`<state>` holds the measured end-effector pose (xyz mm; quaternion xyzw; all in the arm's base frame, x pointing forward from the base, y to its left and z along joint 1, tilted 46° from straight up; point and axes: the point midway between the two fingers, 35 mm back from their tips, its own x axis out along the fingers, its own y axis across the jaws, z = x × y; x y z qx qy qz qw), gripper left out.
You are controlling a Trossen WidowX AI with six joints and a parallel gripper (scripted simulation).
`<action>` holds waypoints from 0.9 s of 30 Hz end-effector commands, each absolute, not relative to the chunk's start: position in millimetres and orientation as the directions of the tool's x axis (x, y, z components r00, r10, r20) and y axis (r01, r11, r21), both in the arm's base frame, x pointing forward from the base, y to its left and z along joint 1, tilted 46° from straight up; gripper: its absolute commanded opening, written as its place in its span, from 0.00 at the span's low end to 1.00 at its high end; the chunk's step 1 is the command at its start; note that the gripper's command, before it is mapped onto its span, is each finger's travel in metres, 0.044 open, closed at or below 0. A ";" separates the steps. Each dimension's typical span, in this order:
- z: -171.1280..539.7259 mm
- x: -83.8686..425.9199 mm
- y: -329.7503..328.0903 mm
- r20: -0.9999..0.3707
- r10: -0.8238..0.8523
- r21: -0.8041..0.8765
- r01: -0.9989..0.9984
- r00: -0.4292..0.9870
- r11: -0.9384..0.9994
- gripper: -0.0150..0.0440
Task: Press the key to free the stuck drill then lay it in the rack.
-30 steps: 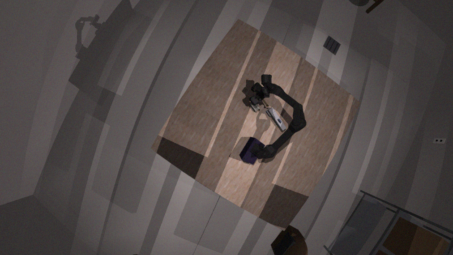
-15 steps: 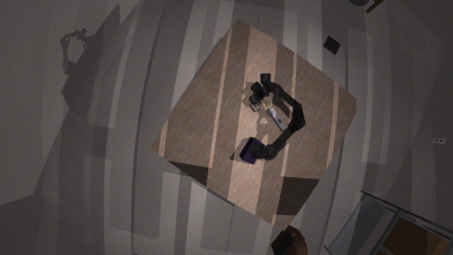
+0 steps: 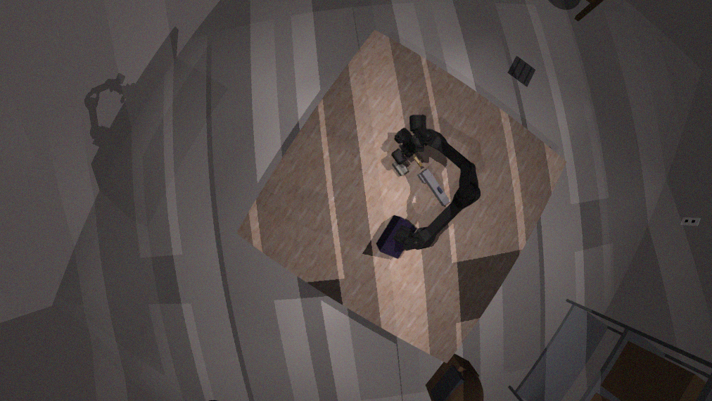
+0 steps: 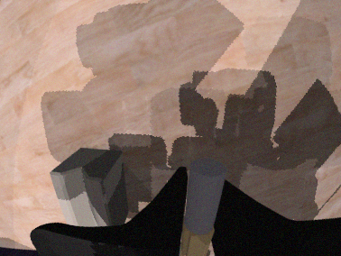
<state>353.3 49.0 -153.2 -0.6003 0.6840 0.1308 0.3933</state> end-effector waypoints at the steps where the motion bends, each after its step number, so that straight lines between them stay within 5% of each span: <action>1: -150.8 353.2 51.3 -0.698 -0.715 -0.294 -0.923 0.029 0.250 0.25; 27: -139.2 352.7 61.3 -0.699 -0.715 -0.294 -0.923 0.029 0.250 0.25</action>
